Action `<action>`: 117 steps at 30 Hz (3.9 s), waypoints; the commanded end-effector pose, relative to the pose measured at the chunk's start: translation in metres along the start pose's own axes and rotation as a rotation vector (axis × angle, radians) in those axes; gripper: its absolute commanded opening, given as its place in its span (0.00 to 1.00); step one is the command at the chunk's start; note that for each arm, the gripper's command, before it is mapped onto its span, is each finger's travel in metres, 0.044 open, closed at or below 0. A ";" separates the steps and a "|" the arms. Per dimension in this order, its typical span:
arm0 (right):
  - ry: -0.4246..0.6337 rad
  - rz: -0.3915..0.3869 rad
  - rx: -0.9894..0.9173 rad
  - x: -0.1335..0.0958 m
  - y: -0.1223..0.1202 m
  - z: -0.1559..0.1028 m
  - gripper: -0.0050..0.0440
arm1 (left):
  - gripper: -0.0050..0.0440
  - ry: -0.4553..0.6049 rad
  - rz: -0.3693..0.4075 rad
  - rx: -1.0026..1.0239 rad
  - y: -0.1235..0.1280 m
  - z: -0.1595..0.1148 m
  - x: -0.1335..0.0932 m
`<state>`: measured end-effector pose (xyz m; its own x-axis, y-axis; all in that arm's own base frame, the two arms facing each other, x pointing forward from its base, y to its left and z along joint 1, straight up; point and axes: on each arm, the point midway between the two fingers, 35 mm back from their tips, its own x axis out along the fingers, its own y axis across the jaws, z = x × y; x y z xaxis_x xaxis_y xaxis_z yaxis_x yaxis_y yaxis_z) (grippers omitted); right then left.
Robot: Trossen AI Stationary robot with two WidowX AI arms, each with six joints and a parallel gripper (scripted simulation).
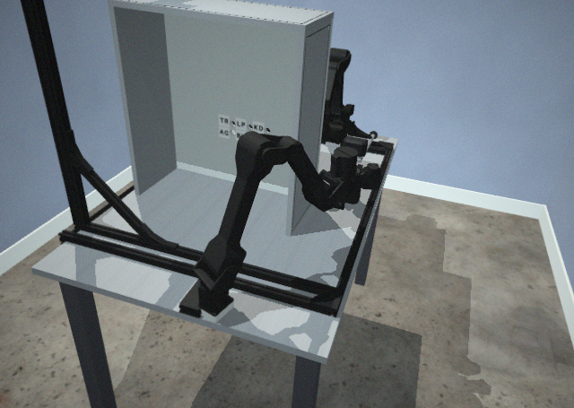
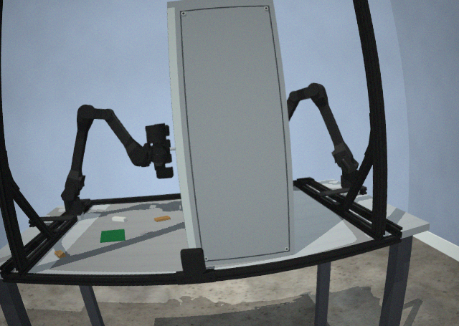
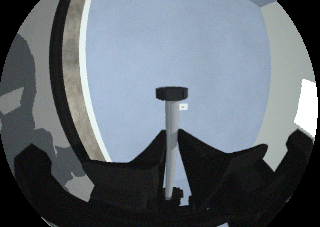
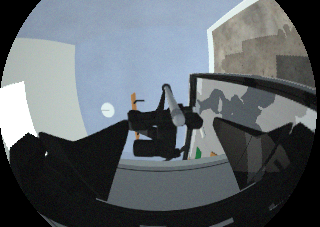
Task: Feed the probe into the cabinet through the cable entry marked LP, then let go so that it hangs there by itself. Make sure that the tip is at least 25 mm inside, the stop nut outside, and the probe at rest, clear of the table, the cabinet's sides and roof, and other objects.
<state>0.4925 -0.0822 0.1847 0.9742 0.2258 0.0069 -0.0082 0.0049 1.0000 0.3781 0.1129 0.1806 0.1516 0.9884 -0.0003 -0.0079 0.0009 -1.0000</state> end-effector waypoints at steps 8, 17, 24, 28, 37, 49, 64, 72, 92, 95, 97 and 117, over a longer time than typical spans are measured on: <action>-0.001 -0.007 0.007 0.015 -0.004 0.000 1.00 | 0.10 -0.003 0.000 -0.008 0.000 0.001 0.000; 0.000 -0.007 0.007 0.027 -0.005 0.000 1.00 | 0.10 -0.003 0.000 -0.008 0.000 0.001 0.000; 0.000 -0.007 0.007 0.034 -0.005 0.000 1.00 | 0.10 -0.003 0.000 -0.008 0.000 0.001 0.000; 0.000 -0.007 0.007 0.040 -0.005 0.000 1.00 | 0.10 -0.003 0.000 -0.008 0.000 0.001 0.000; 0.001 -0.007 0.007 0.051 -0.005 0.000 1.00 | 0.10 -0.003 0.000 -0.008 0.000 0.001 0.000; 0.001 -0.007 0.007 0.058 -0.005 0.000 0.80 | 0.10 -0.003 0.000 -0.008 0.000 0.001 0.000; 0.001 -0.007 0.007 0.058 -0.005 0.000 0.32 | 0.10 -0.003 0.000 -0.008 0.000 0.001 0.000; 0.001 -0.007 0.007 0.058 -0.005 0.000 0.24 | 0.10 -0.003 0.000 -0.008 0.000 0.001 0.000; 0.001 -0.007 0.007 0.058 -0.005 0.000 0.10 | 0.69 -0.003 0.000 -0.008 0.000 0.001 0.000; 0.001 -0.007 0.007 0.058 -0.005 0.000 0.10 | 0.84 -0.003 0.000 -0.008 0.000 0.001 0.000; 0.001 -0.007 0.007 0.058 -0.005 0.000 0.10 | 0.93 -0.003 0.000 -0.008 0.000 0.001 0.000; 0.001 -0.007 0.007 0.058 -0.005 0.000 0.10 | 1.00 0.118 -0.001 -0.008 -0.001 0.002 -0.054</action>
<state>0.5484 -0.0688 0.1803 0.9732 0.2300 -0.0001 -0.0004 0.0021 1.0000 0.3745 0.0765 0.1796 0.2307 0.9730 -0.0004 -0.0086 0.0016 -1.0000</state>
